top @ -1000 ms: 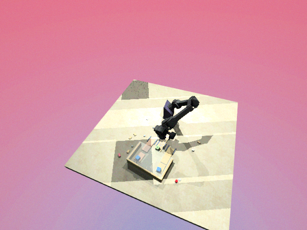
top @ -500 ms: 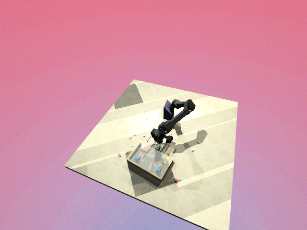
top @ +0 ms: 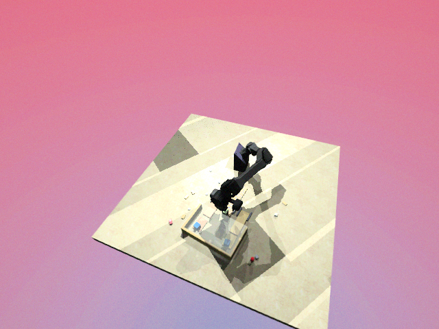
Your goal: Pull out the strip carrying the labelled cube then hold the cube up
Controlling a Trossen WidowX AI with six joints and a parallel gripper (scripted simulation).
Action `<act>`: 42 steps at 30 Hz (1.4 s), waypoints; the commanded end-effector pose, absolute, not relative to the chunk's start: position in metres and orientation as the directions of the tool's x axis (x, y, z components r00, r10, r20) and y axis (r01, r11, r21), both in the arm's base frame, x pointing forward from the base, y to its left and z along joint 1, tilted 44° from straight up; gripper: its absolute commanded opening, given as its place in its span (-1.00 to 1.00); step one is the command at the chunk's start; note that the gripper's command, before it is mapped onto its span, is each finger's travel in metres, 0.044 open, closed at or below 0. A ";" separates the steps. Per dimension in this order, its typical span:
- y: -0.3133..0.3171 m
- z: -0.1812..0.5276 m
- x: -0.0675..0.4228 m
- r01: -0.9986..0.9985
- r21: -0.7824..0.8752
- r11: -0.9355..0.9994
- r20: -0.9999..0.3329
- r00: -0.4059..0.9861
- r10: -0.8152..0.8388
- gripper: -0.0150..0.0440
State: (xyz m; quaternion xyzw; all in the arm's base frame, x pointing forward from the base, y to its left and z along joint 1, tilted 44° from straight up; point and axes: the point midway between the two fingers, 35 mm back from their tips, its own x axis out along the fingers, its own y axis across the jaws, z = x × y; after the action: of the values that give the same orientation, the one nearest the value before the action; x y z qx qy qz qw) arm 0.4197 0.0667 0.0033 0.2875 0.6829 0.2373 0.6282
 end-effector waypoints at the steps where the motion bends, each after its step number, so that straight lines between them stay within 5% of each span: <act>1: 0.066 -0.001 0.426 0.092 0.682 0.726 -0.725 -0.050 0.687 0.82; 7: 0.072 -0.007 0.426 0.092 0.682 0.726 -0.725 -0.050 0.687 0.36; 40: 0.103 -0.039 0.423 0.092 0.684 0.724 -0.723 -0.051 0.689 0.36; 42: 0.101 -0.038 0.425 0.085 0.681 0.727 -0.726 -0.047 0.686 0.18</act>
State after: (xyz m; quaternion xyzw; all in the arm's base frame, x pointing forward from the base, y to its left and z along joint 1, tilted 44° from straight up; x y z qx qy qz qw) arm 0.4242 0.1013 -0.0381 0.2821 0.6836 0.2382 0.6296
